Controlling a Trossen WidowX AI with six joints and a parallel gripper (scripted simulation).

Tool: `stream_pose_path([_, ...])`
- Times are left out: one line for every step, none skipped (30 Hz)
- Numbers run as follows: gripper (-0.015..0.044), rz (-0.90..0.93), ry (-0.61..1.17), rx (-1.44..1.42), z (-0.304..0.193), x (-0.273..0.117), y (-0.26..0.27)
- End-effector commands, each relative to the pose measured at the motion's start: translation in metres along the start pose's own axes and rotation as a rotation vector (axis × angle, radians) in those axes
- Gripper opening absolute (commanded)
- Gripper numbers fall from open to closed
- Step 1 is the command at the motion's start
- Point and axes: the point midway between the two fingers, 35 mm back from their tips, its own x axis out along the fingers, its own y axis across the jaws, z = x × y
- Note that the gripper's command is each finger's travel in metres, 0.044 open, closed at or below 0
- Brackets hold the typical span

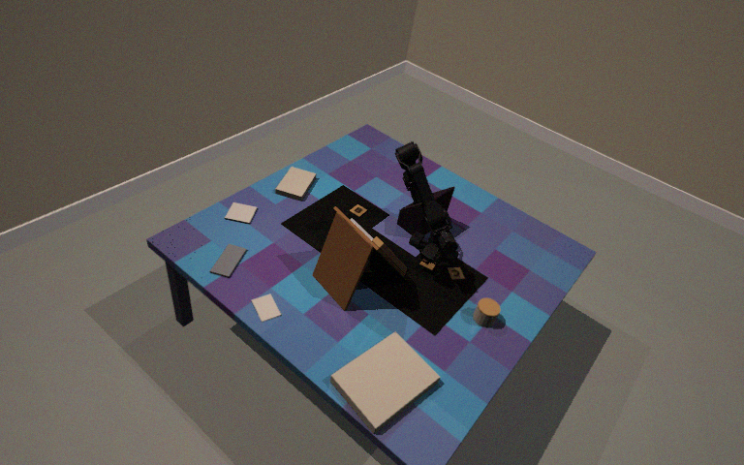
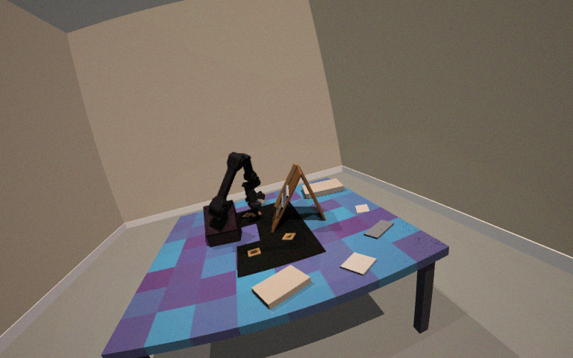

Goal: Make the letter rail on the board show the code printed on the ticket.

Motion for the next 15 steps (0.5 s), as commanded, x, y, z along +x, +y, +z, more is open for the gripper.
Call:
stream_pose_path([0.0, 0.002, -0.001, 0.0, 0.0, 0.0, 0.0])
stream_pose_path([0.0, 0.007, -0.005, -0.001, 0.002, -0.002, -0.001])
stream_pose_path([0.0, 0.015, -0.012, -0.003, 0.004, -0.004, -0.002])
stream_pose_path([0.0, 0.024, -0.02, -0.005, 0.006, -0.007, -0.004])
stream_pose_path([0.0, 0.034, -0.028, -0.006, 0.009, -0.01, -0.005])
stream_pose_path([0.0, 0.043, -0.036, -0.008, 0.011, -0.012, -0.007])
stream_pose_path([0.0, 0.052, -0.045, -0.009, 0.013, -0.015, -0.009])
stream_pose_path([0.0, 0.061, -0.053, -0.011, 0.016, -0.018, -0.01])
stream_pose_path([0.0, 0.07, -0.062, -0.012, 0.018, -0.02, -0.012])
stream_pose_path([0.0, 0.078, -0.071, -0.014, 0.021, -0.023, -0.014])
stream_pose_path([0.0, 0.087, -0.08, -0.015, 0.023, -0.026, -0.016])
stream_pose_path([0.0, 0.095, -0.089, -0.016, 0.025, -0.028, -0.018])
stream_pose_path([0.0, 0.103, -0.098, -0.017, 0.027, -0.031, -0.02])
stream_pose_path([0.0, 0.11, -0.107, -0.018, 0.029, -0.033, -0.022])
stream_pose_path([0.0, 0.118, -0.117, -0.019, 0.032, -0.036, -0.024])
